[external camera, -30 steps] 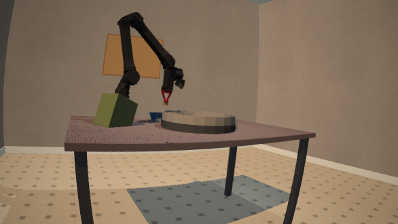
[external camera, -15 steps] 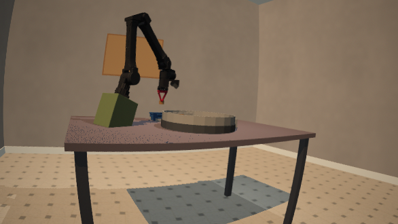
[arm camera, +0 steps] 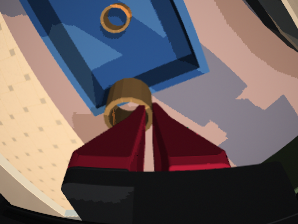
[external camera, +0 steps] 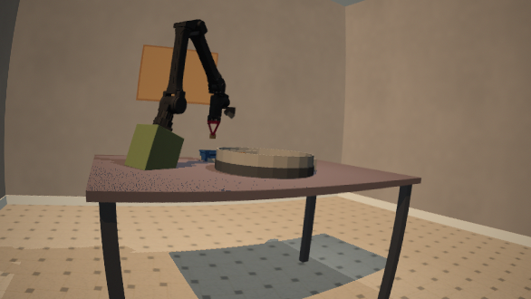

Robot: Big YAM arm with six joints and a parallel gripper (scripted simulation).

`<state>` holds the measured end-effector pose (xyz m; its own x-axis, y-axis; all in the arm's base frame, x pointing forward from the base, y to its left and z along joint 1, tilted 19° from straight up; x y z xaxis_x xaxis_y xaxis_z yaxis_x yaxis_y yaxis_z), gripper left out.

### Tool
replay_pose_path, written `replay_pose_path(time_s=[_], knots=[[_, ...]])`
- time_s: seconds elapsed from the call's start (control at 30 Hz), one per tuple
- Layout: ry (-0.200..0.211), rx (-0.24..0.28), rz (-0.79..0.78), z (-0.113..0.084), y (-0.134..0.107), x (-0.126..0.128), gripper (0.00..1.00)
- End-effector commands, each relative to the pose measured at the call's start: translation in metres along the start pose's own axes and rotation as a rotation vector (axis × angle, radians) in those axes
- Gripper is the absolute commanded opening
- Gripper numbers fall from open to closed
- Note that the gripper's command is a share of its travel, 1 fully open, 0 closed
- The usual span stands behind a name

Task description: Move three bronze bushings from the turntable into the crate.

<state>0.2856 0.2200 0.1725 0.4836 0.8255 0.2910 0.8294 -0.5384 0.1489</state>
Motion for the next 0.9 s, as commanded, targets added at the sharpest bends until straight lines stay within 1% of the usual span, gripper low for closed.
replay_pose_path(time_s=[0.0,0.13,0.2,0.87], knots=[[0.026,-0.016,0.033,-0.0116,0.0069,0.0219,0.0],[0.03,-0.015,0.028,-0.0117,0.0041,0.0248,0.0],[0.034,-0.018,0.034,-0.0134,0.0063,0.0243,0.0],[0.034,-0.019,0.036,-0.0136,0.0071,0.0241,0.0]])
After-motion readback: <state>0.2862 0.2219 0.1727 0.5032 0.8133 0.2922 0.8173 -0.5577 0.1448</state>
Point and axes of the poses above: the point where the finger pads meet when closed, its own z axis out along the fingers, its own x axis across the jaws, y = z × x, the point moved 5 cm from there along -z, back along the fingers, and after that the axes turned 14 degrees about z, right-handed, at the moved point
